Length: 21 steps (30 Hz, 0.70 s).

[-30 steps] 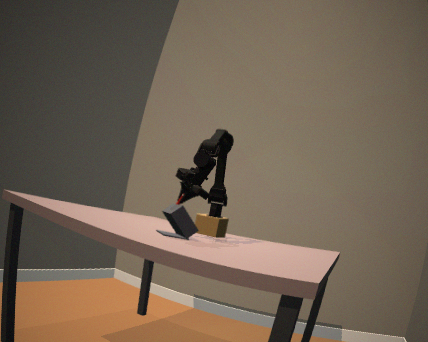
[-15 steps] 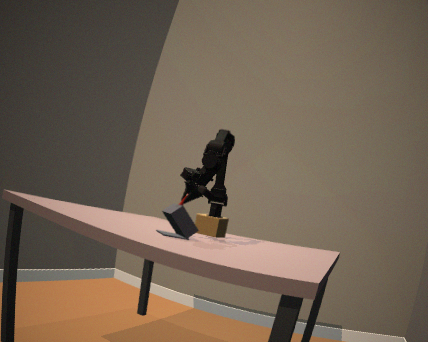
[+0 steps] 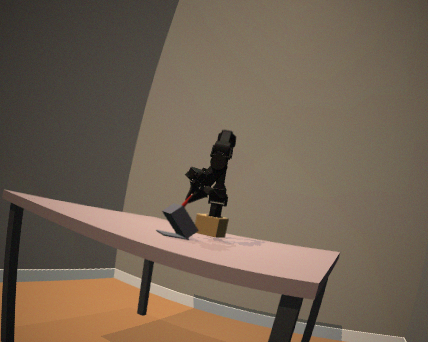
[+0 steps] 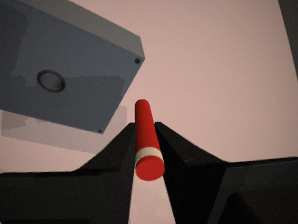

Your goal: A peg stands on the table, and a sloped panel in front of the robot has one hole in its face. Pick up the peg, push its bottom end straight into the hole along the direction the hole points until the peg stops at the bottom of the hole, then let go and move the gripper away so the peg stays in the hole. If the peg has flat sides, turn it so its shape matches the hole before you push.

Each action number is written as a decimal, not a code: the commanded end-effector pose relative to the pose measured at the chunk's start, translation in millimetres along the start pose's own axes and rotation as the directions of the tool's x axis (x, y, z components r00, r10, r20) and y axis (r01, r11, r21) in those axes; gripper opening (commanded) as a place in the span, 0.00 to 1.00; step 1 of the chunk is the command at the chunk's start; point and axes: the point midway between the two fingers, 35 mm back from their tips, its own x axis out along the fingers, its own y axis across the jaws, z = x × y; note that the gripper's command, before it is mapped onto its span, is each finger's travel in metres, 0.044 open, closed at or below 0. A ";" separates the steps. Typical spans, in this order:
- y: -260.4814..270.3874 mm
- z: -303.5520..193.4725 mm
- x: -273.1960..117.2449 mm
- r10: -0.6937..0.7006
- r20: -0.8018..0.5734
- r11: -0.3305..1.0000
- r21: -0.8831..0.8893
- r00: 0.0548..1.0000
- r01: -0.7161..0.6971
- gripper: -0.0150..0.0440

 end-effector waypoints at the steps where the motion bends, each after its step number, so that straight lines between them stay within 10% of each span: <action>1: 4.5 -0.2 -3.6 -0.004 0.024 1.000 0.004 1.000 0.004 0.25; 21: 25.5 -6.5 -21.9 -0.002 0.110 1.000 -0.014 0.994 0.003 0.25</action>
